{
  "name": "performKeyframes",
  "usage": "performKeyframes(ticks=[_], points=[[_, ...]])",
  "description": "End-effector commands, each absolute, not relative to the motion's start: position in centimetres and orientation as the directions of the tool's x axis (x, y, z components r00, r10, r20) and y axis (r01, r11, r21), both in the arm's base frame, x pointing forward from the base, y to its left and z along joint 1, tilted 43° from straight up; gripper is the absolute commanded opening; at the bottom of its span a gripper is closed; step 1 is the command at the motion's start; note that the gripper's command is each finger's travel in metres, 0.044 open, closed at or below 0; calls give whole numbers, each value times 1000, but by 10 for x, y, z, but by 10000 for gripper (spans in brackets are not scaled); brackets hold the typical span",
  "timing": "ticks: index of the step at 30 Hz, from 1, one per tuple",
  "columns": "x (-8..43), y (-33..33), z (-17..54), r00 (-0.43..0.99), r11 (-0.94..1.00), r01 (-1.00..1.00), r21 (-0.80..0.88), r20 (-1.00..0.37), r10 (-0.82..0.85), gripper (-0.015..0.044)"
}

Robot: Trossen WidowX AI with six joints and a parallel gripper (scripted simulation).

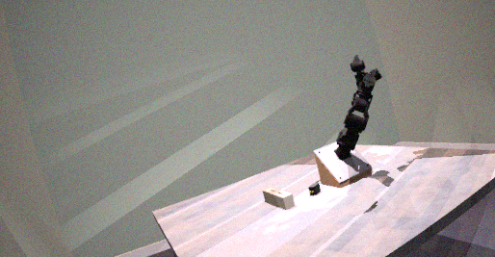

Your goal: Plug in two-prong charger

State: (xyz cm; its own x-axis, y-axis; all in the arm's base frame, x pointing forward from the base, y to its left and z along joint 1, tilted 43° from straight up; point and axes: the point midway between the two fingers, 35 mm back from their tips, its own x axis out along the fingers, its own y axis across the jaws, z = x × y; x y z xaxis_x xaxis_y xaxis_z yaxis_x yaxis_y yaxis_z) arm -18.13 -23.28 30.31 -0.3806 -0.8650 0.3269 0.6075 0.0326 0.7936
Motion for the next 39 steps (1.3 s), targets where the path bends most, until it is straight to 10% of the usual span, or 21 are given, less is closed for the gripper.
performKeyframes(ticks=[1, 39], points=[[-181, -233, 303, -379, 32, 608, 794, 325, -866, 426], [-68, -327, 213, 59, -16, 680, 733, -77, -995, 440]])
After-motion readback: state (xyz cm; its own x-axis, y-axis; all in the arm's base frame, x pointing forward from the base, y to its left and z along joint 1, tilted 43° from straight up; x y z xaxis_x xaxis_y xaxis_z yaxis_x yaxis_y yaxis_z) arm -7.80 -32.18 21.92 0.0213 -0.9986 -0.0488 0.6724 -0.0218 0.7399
